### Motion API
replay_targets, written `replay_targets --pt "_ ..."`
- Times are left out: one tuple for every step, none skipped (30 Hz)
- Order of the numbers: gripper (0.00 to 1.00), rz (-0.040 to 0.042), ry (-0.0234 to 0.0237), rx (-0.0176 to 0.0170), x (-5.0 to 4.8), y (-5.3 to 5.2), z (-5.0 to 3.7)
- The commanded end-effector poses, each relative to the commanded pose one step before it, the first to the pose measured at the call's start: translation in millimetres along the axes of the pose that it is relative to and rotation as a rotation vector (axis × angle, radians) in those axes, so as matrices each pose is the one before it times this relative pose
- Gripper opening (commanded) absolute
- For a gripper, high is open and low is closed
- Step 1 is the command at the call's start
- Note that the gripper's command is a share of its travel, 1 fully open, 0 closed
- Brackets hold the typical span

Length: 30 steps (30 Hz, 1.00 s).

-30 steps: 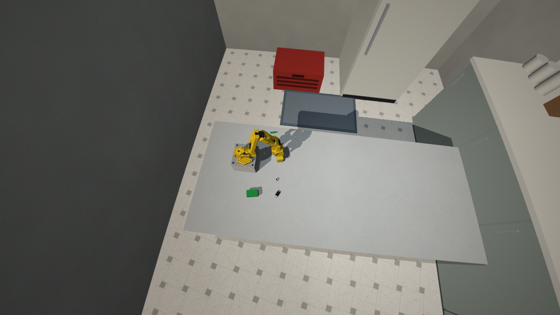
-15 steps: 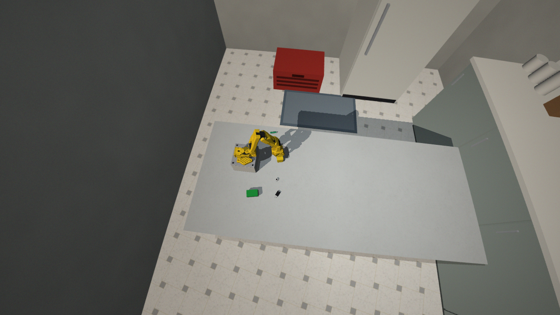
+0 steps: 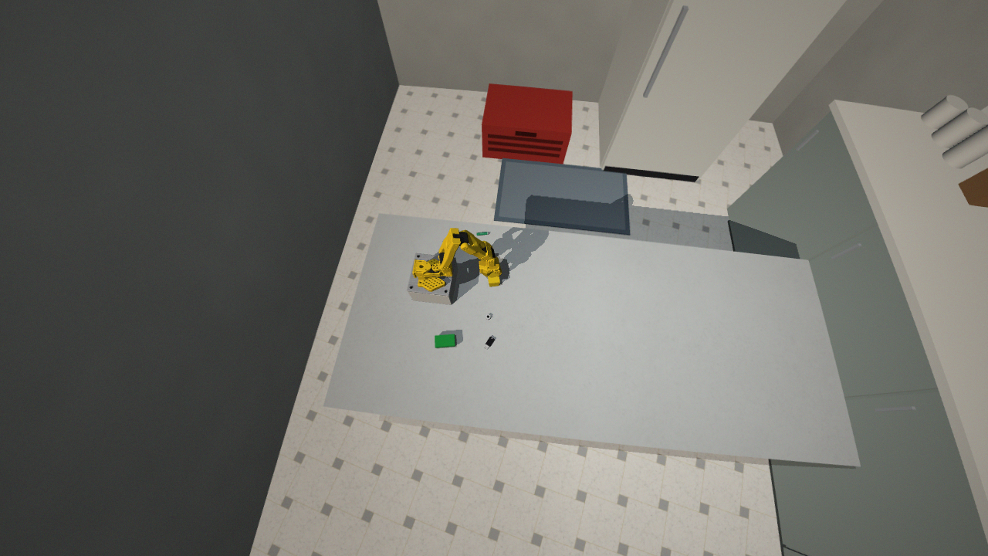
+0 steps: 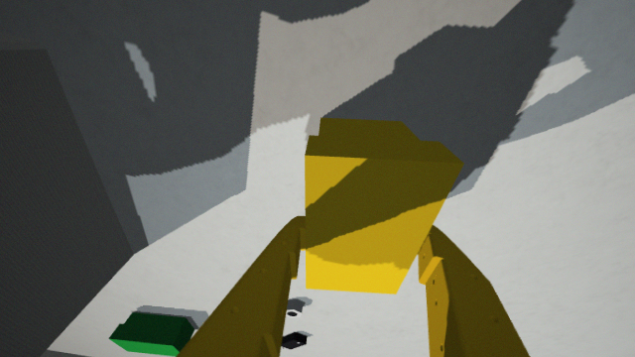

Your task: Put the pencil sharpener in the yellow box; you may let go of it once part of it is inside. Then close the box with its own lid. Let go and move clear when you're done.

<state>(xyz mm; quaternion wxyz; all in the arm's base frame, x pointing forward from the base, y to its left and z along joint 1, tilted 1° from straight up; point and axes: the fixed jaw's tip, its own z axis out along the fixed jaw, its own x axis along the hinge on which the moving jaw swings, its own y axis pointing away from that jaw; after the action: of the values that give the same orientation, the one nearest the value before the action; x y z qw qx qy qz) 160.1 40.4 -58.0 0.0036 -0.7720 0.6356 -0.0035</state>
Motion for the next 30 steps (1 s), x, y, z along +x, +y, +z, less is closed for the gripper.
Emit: replay_targets --pt "0.22 -0.00085 -0.00073 -0.01184 -0.463 2.51 2.777" --pt "0.22 0.0 0.0 0.0 0.0 0.0 0.0" --pt "0.22 0.0 0.0 0.0 0.0 0.0 0.0" --pt "0.22 0.0 0.0 0.0 0.0 0.0 0.0" --pt "0.22 0.0 0.0 0.0 0.002 0.0 0.009" --pt "0.22 0.0 0.0 0.0 0.0 0.0 0.03" --pt "0.22 0.0 0.0 0.0 0.0 0.0 0.078" --pt "0.22 0.0 0.0 0.0 0.0 0.0 0.126" --pt "0.22 0.0 0.0 0.0 0.0 0.0 0.18" --pt "0.22 0.0 0.0 0.0 0.0 0.0 0.21" --pt "0.22 0.0 0.0 0.0 -0.006 0.0 0.246" --pt "0.22 0.0 0.0 0.0 0.0 0.0 0.246" --pt "0.22 0.0 0.0 0.0 0.0 0.0 0.24" --pt "0.22 0.0 0.0 0.0 0.0 0.0 0.216" --pt "0.22 0.0 0.0 0.0 0.0 0.0 0.174" --pt "0.22 0.0 0.0 0.0 0.0 0.0 0.132" --pt "0.22 0.0 0.0 0.0 0.0 0.0 0.078" --pt "0.22 0.0 0.0 0.0 0.0 0.0 0.03" --pt "0.22 0.0 0.0 0.0 0.0 0.0 0.006" --pt "0.22 0.0 0.0 0.0 0.0 0.0 0.0" --pt "0.22 0.0 0.0 0.0 0.0 0.0 0.0" --pt "0.22 0.0 -0.00003 0.00001 0.0 -0.01 0.001" --pt "0.22 0.0 0.0 0.0 0.0 0.0 0.018" --pt "0.22 0.0 0.0 0.0 0.0 0.0 0.042" --pt "0.22 0.0 0.0 0.0 0.0 0.0 0.06" --pt "0.22 0.0 0.0 0.0 0.0 0.0 0.09" --pt "0.22 0.0 0.0 0.0 0.0 0.0 0.108" --pt "0.22 0.0 0.0 0.0 0.0 0.0 0.12" --pt "0.22 0.0 0.0 0.0 0.0 0.0 0.126" --pt "0.22 0.0 0.0 0.0 0.0 0.0 0.12"
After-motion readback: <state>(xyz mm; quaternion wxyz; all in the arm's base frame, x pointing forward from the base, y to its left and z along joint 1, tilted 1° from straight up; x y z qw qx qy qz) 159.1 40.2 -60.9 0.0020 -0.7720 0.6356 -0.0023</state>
